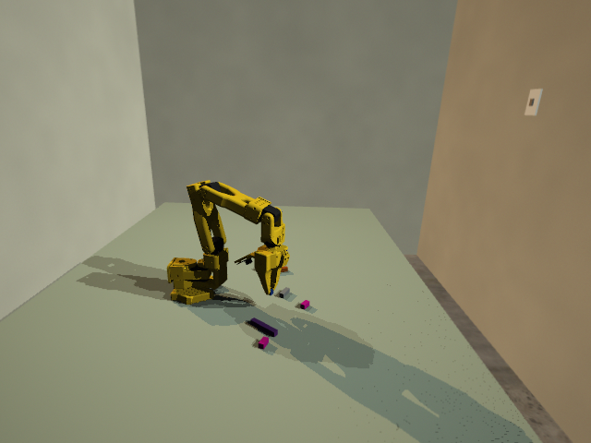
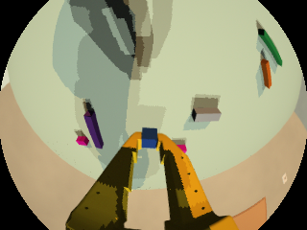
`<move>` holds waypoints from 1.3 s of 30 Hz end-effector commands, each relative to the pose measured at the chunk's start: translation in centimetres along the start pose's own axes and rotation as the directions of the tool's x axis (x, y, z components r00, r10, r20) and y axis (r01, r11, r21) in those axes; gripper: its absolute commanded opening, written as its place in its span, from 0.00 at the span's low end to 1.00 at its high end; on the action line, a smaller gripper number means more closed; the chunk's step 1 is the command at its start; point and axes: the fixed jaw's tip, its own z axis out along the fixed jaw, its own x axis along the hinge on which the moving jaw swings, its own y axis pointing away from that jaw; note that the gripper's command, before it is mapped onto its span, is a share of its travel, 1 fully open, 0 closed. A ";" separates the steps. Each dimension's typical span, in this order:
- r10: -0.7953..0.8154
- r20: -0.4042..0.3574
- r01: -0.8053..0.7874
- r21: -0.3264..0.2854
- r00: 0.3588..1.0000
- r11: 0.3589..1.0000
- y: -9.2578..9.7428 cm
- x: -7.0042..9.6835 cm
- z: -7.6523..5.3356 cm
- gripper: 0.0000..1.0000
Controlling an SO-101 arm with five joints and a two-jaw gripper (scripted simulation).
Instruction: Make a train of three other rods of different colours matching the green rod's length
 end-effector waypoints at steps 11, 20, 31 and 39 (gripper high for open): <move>0.011 -0.064 -0.010 0.019 0.998 1.000 -0.2 0.8 -0.8 0.00; 0.011 -0.064 -0.010 0.019 0.998 1.000 -0.2 0.9 -0.1 0.00; 0.011 -0.064 -0.010 0.019 0.998 1.000 -0.2 0.9 0.9 0.00; 0.011 -0.064 -0.010 0.019 0.998 1.000 -0.2 0.9 1.2 0.00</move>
